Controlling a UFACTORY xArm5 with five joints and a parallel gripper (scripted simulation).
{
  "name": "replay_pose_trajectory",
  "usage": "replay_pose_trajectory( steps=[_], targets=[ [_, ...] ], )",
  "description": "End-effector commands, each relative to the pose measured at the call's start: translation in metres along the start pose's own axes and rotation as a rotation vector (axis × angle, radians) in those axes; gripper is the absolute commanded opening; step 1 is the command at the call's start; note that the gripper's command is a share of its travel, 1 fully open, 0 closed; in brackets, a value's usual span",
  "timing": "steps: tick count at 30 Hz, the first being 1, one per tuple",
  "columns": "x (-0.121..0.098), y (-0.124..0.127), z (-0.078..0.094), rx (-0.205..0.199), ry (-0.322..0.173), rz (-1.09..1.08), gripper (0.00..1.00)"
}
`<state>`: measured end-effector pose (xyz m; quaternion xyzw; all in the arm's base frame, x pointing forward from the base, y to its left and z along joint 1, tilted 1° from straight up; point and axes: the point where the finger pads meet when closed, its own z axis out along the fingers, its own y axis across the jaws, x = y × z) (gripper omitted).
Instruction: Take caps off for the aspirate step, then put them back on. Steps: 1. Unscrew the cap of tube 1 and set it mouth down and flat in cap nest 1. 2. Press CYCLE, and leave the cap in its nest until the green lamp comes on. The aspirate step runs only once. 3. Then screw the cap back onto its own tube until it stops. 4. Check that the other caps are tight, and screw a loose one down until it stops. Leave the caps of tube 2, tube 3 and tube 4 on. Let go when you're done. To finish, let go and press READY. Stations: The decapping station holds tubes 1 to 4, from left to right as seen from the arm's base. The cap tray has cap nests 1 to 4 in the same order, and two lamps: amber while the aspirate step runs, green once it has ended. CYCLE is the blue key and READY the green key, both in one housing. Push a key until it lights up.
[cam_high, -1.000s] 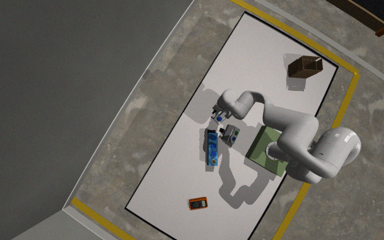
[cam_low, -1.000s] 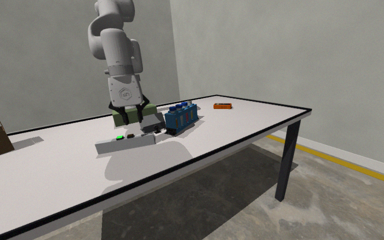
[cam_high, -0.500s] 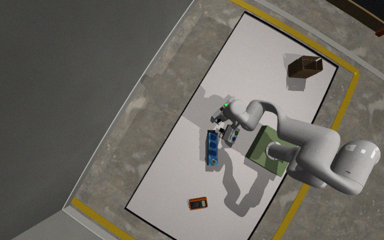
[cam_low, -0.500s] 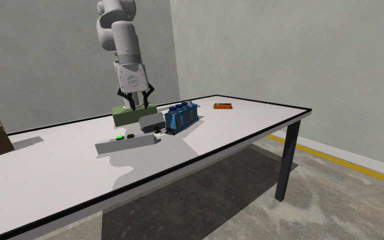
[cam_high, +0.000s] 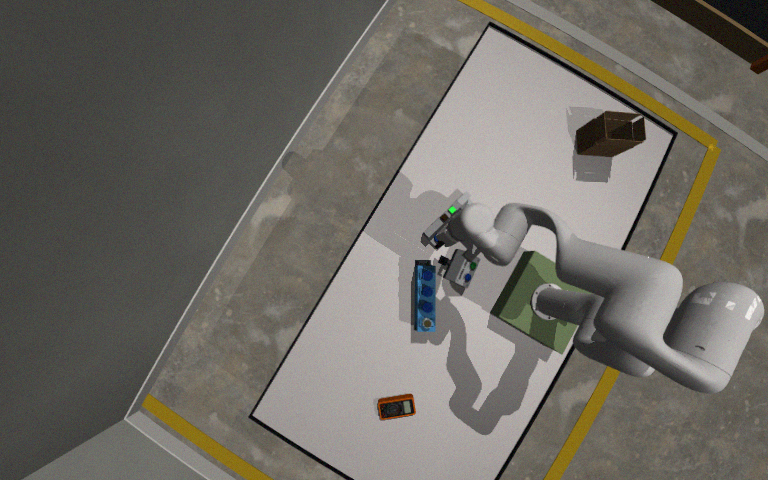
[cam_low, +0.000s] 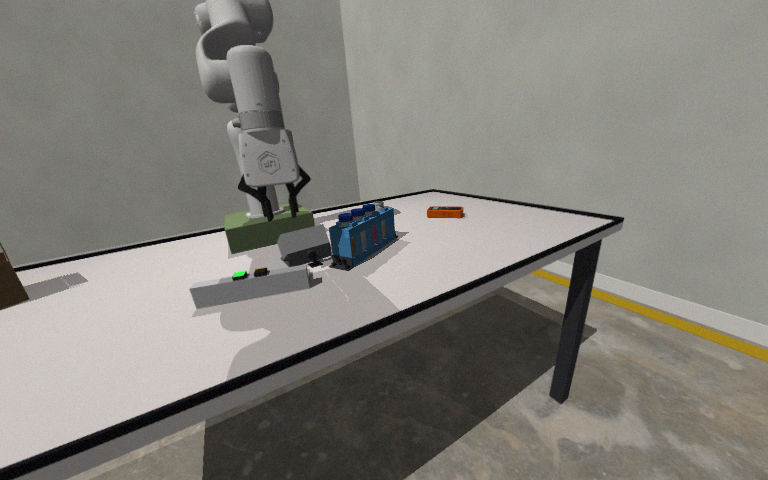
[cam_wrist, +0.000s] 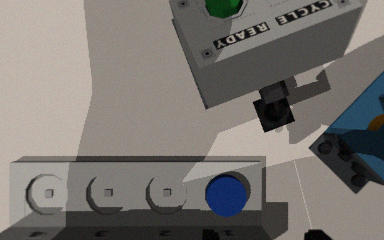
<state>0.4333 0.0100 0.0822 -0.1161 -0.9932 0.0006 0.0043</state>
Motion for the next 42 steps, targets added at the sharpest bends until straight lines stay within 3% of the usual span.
replay_pose_trajectory(
  steps=[1,12,14,23,42],
  targets=[
    [-0.001,0.0,0.02,0.012,-0.007,0.0,0.46],
    [-0.002,0.0,0.075,0.012,-0.006,0.0,0.46],
    [-0.002,0.0,0.075,0.012,-0.006,0.0,0.46],
    [-0.003,-0.001,0.12,0.012,-0.006,0.0,0.46],
    [-0.002,-0.001,0.123,0.012,-0.006,0.0,0.46]
  ],
)
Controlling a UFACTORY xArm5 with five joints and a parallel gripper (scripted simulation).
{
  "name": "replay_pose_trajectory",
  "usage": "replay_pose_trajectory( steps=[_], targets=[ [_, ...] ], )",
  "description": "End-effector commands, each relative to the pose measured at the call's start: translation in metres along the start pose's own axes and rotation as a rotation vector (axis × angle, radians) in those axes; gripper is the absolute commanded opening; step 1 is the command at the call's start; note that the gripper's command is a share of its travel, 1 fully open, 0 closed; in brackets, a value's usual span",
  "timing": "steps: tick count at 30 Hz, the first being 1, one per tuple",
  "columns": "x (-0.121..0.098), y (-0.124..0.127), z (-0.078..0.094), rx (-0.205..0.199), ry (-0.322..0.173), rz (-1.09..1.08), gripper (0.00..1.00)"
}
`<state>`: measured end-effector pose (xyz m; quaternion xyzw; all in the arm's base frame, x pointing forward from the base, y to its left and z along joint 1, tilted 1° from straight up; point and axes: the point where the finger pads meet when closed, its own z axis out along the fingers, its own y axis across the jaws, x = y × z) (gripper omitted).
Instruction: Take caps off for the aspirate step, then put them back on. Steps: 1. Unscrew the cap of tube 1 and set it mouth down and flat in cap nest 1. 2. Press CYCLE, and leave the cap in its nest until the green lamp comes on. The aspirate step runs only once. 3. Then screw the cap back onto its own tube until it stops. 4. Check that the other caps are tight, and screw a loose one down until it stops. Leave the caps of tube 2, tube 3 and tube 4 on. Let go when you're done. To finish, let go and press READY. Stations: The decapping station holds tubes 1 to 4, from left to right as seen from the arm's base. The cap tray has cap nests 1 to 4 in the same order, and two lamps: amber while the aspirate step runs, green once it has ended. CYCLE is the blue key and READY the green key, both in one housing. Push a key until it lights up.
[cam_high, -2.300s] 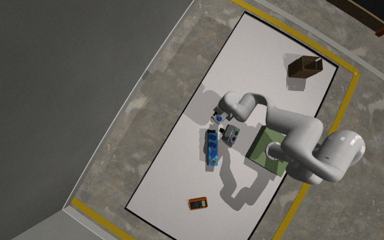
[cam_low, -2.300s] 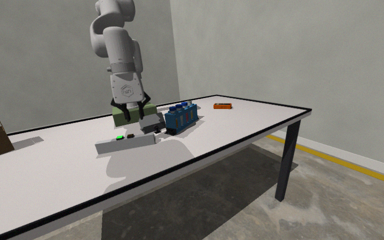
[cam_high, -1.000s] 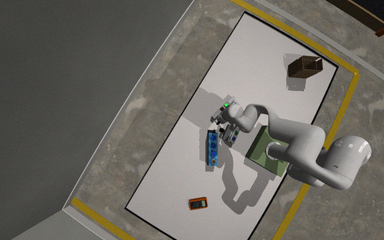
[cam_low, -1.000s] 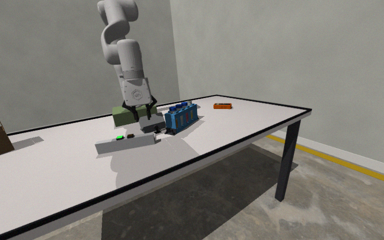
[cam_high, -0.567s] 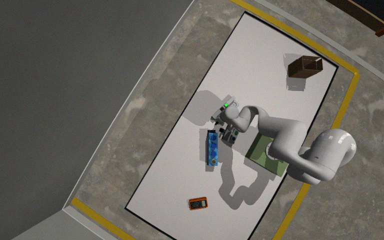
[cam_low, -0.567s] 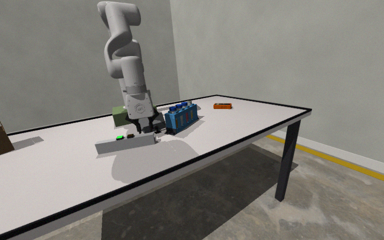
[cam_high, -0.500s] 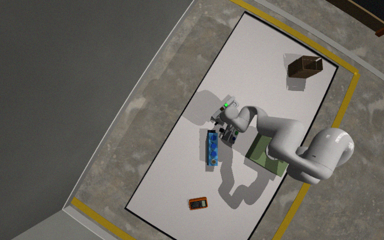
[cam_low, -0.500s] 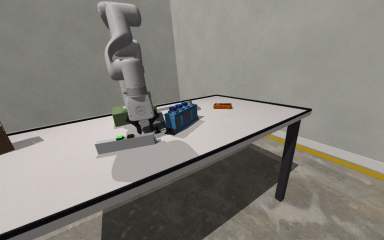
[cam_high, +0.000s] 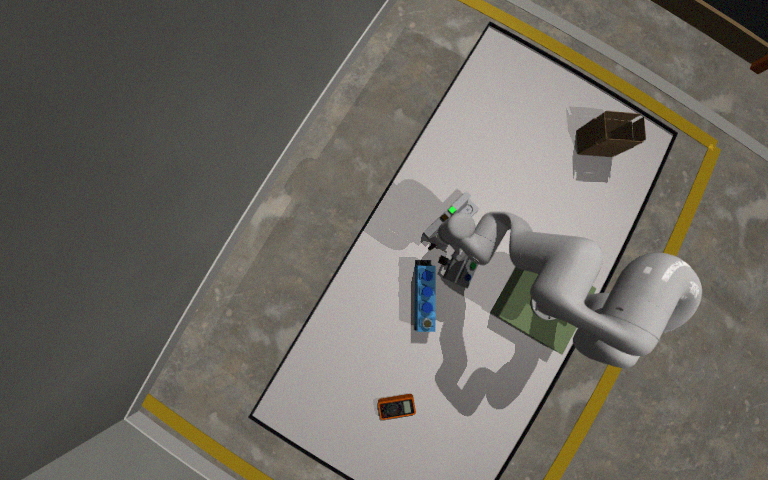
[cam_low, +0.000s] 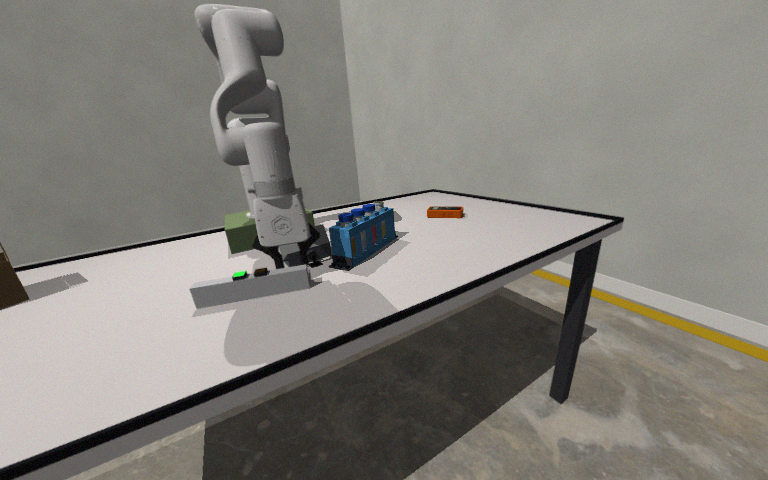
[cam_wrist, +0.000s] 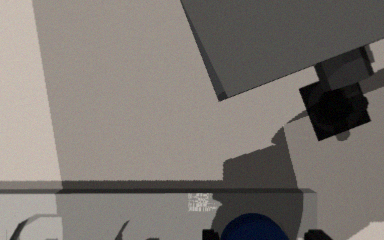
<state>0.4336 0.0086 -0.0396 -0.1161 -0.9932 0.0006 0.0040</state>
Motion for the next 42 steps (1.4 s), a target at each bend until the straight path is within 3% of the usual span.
replay_pose_trajectory(
  steps=[1,23,24,36,42],
  targets=[
    [-0.001,0.0,0.002,0.012,-0.006,0.0,0.46],
    [0.0,0.0,0.008,0.012,-0.006,0.0,0.46],
    [0.0,0.0,0.008,0.012,-0.006,0.0,0.0],
    [0.0,0.0,0.008,0.012,-0.006,0.0,0.0],
    [0.0,0.0,-0.012,0.012,-0.006,0.0,0.0]
  ],
)
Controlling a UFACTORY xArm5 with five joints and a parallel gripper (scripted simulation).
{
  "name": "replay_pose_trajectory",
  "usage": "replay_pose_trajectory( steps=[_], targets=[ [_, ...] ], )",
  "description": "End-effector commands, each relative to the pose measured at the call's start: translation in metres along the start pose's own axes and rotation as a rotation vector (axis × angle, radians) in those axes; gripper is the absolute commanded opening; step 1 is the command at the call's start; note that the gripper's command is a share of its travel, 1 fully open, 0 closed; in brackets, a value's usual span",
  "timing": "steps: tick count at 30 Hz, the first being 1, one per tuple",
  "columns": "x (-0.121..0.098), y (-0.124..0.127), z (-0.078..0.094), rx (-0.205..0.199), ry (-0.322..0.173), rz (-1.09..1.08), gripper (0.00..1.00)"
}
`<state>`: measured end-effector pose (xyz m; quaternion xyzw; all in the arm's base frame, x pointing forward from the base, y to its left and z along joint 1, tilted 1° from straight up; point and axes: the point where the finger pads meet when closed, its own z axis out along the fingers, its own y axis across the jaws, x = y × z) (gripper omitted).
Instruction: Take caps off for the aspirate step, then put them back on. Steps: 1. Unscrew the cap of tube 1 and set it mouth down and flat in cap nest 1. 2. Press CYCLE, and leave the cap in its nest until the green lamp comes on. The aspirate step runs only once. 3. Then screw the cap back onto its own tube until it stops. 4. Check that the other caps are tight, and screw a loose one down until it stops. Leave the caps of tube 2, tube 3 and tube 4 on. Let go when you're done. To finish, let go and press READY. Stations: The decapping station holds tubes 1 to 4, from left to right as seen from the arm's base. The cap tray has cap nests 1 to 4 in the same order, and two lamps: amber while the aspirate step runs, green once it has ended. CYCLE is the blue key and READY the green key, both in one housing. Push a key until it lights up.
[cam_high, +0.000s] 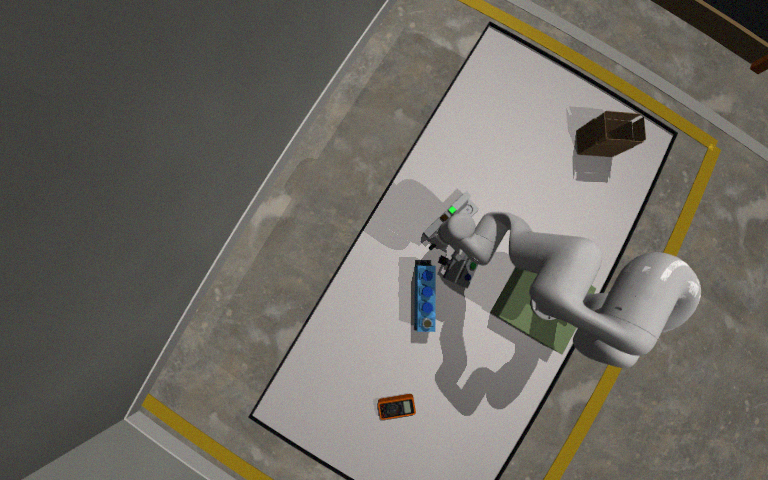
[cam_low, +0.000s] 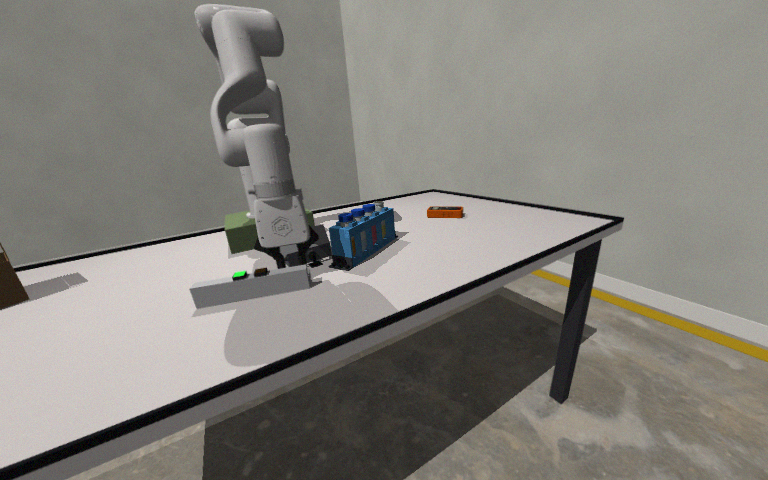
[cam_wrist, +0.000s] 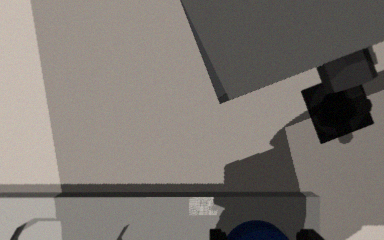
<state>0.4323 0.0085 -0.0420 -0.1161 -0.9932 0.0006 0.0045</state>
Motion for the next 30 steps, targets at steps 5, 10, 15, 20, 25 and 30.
replay_pose_trajectory(
  steps=[5,10,15,20,25,30],
  targets=[
    [-0.001,0.001,-0.04,0.012,-0.007,0.0,0.0],
    [-0.001,0.001,-0.065,0.012,-0.007,0.0,0.0],
    [-0.001,0.001,-0.08,0.012,-0.007,0.0,0.0],
    [-0.001,0.002,-0.105,0.012,-0.007,0.0,0.0],
    [-0.001,0.002,-0.13,0.012,-0.007,0.0,0.0],
    [-0.001,0.002,-0.134,0.012,-0.007,0.0,0.0]
  ],
)
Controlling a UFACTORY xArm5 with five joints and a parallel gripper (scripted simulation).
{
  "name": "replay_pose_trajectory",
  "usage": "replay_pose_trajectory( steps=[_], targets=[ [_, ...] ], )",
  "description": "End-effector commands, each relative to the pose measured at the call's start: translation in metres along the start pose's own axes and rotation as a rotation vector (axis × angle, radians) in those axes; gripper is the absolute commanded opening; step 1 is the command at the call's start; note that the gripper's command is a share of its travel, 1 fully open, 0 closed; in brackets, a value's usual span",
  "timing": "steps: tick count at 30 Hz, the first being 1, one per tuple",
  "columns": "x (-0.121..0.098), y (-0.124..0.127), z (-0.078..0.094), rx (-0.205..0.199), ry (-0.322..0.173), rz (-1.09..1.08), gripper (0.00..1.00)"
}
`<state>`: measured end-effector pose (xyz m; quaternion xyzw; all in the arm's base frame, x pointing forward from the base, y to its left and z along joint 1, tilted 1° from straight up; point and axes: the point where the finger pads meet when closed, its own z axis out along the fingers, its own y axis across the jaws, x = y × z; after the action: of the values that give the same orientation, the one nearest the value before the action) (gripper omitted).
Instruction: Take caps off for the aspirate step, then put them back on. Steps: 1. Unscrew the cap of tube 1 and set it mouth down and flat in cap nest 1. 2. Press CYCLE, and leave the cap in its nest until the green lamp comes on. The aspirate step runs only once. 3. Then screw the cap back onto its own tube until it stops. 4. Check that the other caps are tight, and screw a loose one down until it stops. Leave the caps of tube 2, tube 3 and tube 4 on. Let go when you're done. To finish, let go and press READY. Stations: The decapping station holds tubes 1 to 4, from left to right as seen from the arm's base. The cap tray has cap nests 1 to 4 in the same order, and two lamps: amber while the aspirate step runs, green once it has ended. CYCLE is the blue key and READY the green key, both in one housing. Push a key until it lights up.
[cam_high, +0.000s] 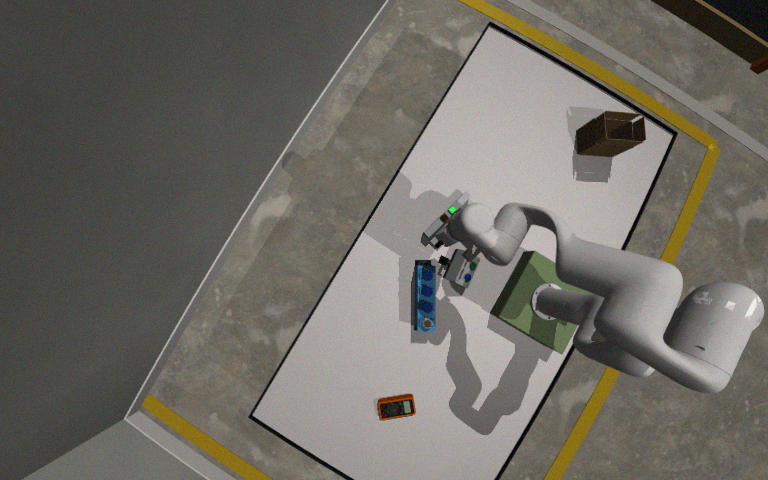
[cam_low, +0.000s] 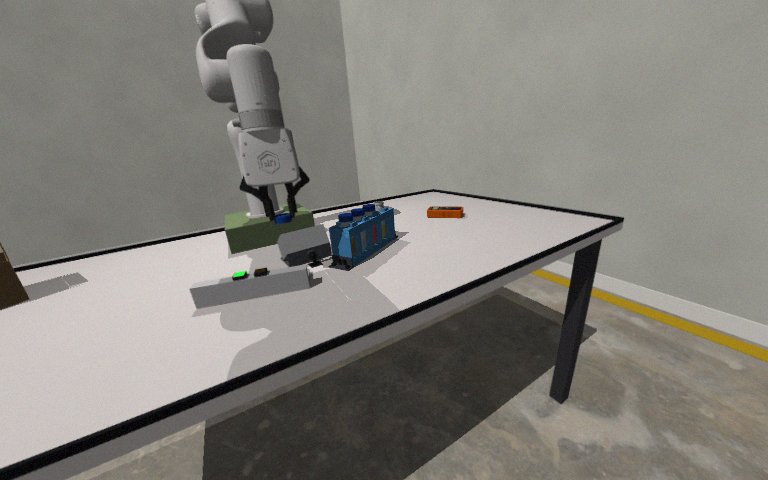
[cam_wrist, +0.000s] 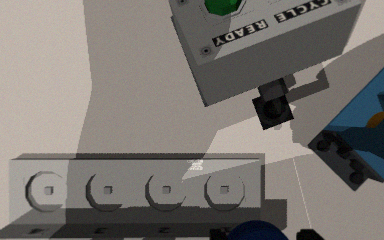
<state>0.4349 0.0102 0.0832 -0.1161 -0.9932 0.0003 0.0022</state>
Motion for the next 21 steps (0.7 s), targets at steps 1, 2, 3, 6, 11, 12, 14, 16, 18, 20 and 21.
replay_pose_trajectory(
  steps=[1,2,3,6,11,12,14,16,18,20,21],
  targets=[
    [0.0,0.0,-0.009,0.013,-0.002,0.0,0.0],
    [0.0,0.0,-0.009,0.013,-0.002,0.0,0.0],
    [0.0,0.0,-0.009,0.013,-0.002,0.0,0.0],
    [0.014,0.021,-0.009,0.012,-0.004,0.25,0.0],
    [0.029,0.043,-0.009,0.012,-0.004,0.282,0.0],
    [0.033,0.047,-0.008,0.012,-0.004,0.282,0.0],
    [0.039,0.057,-0.008,0.012,-0.004,0.282,0.0],
    [0.045,0.066,-0.008,0.012,-0.004,0.282,0.0],
    [0.049,0.071,-0.008,0.012,-0.004,0.282,0.0],
    [0.053,0.078,-0.008,0.012,-0.004,0.282,0.0],
    [0.058,0.084,-0.008,0.012,-0.004,0.282,0.0]
  ],
)
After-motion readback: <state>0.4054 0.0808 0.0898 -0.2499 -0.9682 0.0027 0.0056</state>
